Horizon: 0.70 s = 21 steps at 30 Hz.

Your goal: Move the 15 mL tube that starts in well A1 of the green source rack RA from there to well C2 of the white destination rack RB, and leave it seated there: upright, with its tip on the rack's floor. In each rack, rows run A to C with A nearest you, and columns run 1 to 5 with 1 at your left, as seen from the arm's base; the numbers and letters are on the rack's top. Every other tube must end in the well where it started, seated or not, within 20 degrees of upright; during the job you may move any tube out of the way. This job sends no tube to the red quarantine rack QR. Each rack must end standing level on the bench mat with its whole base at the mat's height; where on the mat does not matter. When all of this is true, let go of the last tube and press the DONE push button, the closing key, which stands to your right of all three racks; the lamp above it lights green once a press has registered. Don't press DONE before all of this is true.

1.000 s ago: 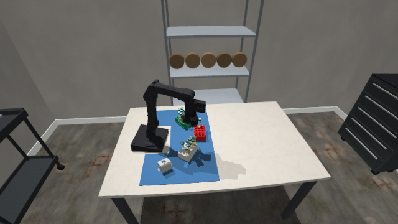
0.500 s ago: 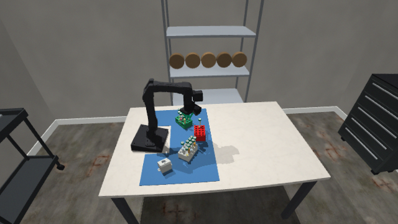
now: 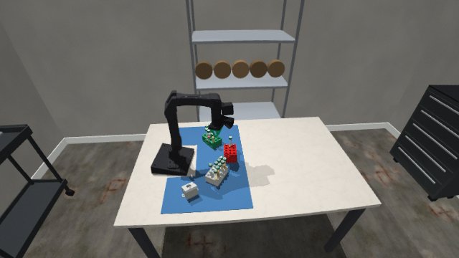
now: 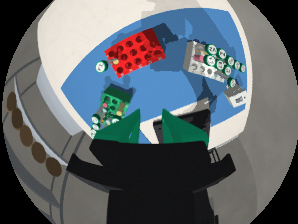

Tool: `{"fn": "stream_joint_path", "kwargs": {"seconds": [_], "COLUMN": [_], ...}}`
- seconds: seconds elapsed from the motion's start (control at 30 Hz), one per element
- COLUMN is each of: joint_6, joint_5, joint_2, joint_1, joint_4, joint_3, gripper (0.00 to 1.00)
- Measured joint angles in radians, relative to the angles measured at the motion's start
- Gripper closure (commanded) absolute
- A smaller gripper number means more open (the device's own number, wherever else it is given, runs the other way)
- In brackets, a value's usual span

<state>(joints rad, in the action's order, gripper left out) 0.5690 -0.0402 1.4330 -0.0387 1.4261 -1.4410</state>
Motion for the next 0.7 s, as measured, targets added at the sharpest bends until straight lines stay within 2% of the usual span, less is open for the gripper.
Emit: {"fn": "stream_joint_path", "kwargs": {"seconds": [0.7], "joint_6": [-0.600], "joint_5": [-0.004], "joint_2": [0.001], "joint_1": [0.000], "joint_4": [0.000], "joint_3": [0.000], "gripper": [0.70]}}
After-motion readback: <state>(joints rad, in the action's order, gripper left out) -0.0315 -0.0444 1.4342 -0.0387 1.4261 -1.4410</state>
